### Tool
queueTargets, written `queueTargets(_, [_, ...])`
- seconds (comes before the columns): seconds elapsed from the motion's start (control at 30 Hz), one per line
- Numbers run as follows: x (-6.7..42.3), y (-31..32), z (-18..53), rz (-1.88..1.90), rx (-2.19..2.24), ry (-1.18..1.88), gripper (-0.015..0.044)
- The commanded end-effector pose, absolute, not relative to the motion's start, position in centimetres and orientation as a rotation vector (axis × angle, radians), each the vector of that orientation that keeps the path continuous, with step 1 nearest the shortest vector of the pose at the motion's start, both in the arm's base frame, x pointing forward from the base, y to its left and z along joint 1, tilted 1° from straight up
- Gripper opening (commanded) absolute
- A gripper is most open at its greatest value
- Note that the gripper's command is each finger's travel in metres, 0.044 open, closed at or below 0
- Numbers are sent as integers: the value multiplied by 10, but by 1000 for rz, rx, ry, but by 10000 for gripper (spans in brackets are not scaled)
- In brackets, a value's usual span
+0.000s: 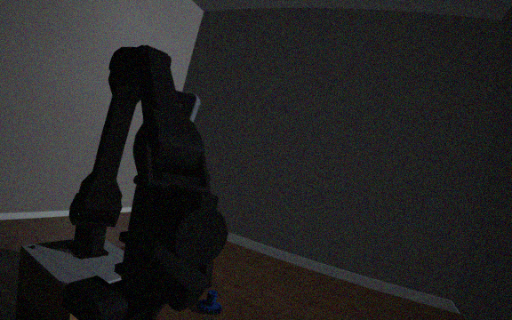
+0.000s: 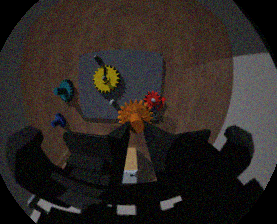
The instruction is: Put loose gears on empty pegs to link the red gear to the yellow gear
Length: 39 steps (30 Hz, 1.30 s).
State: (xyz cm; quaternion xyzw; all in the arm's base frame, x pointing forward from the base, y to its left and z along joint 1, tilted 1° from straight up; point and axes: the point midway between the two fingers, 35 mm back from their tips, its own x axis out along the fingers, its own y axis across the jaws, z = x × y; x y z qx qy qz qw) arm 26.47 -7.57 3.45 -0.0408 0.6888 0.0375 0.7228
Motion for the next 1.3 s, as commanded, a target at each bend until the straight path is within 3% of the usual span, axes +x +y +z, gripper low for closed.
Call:
queueTargets(0.0, [265,-75,28,115,-118,1517,0])
queueTargets(0.77, [266,-75,3,-100,109,1518,0])
queueTargets(1.27, [267,-74,0,45,-44,1520,0])
